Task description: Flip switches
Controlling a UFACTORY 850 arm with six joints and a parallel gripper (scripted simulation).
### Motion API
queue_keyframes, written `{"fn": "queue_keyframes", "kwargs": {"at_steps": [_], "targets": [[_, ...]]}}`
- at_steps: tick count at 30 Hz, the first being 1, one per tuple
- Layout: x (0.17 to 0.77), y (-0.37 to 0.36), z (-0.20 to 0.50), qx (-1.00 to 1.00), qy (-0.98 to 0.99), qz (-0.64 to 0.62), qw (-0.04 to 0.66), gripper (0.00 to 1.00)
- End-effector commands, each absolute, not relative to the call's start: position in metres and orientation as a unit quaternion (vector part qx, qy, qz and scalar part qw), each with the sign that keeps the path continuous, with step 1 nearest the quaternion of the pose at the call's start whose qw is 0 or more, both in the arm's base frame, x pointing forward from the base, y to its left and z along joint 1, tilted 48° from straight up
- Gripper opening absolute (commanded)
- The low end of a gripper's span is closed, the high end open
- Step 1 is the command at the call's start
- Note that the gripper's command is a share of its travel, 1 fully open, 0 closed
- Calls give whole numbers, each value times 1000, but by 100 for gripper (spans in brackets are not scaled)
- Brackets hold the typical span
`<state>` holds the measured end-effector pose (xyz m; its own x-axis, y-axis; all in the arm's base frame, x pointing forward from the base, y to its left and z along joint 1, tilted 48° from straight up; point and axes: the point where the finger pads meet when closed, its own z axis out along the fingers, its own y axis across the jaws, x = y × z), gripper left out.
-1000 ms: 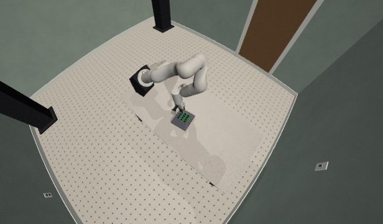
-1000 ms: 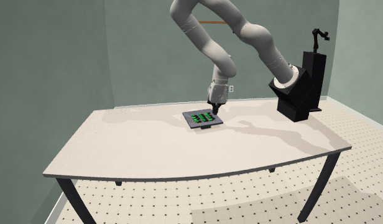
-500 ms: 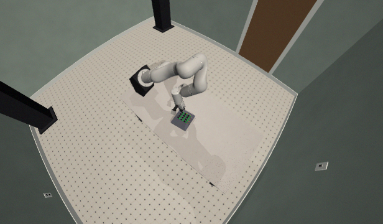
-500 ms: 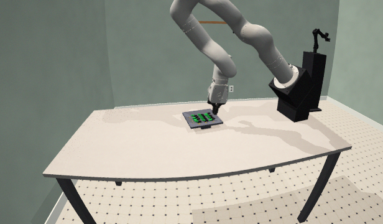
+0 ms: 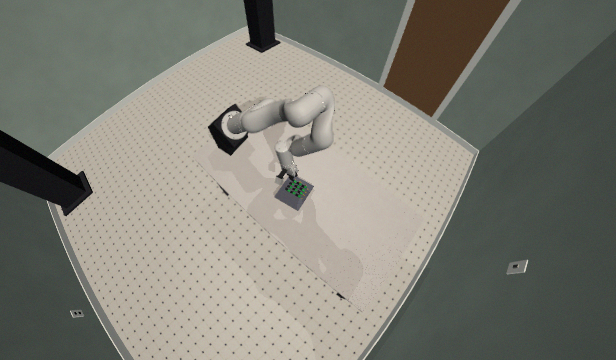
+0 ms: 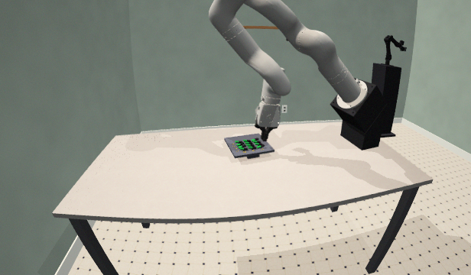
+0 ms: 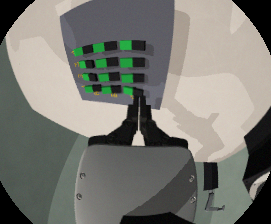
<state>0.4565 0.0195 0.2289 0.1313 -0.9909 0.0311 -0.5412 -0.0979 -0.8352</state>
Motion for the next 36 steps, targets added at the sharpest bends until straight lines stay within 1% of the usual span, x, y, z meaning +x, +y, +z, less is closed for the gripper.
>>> {"fn": "queue_keyframes", "kwargs": {"at_steps": [1,11,36], "targets": [[462,20,225,-667,574,-323,348,0],[474,21,218,-667,574,-323,348,0],[479,22,214,-667,574,-323,348,0]]}}
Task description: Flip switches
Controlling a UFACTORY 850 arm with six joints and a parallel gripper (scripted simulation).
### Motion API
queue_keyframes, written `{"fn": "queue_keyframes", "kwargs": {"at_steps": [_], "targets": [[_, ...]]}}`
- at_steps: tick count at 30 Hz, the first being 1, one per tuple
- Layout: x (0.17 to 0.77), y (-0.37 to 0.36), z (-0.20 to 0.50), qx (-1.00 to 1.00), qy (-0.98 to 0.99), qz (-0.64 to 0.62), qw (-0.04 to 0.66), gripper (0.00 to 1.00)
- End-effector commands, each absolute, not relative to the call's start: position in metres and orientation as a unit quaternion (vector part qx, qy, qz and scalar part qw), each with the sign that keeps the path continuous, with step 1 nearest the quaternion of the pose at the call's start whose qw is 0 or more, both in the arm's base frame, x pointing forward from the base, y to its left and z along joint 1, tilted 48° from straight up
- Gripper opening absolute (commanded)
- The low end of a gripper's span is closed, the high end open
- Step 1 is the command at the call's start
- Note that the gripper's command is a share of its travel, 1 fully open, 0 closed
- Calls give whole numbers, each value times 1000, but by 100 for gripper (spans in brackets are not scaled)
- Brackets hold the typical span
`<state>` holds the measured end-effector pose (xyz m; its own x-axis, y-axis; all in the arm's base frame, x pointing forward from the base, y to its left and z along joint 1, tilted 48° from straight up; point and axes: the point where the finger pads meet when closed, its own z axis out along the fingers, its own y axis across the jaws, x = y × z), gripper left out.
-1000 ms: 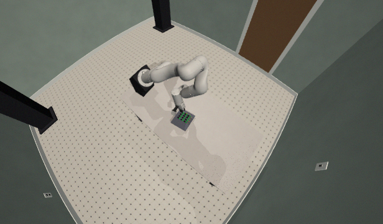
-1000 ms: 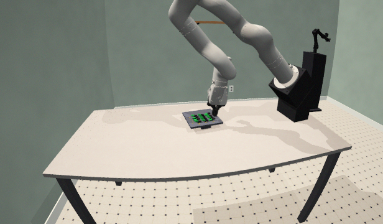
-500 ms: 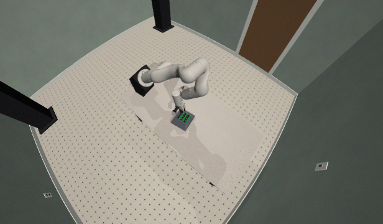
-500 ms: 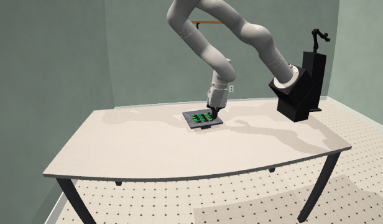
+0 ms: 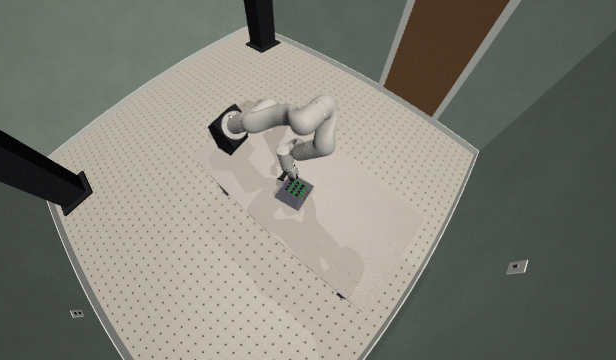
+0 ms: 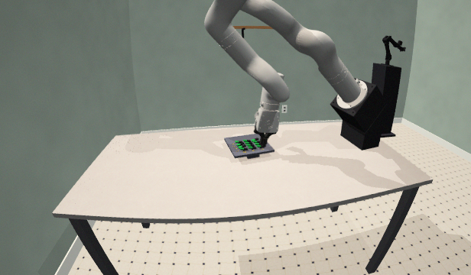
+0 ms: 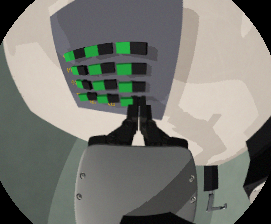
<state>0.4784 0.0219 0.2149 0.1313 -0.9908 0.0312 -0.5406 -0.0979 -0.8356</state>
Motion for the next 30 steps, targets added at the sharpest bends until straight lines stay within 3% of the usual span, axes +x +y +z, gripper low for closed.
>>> {"fn": "queue_keyframes", "kwargs": {"at_steps": [1,30], "targets": [[479,22,214,-667,574,-323,348,0],[457,19,229,-667,574,-323,348,0]]}}
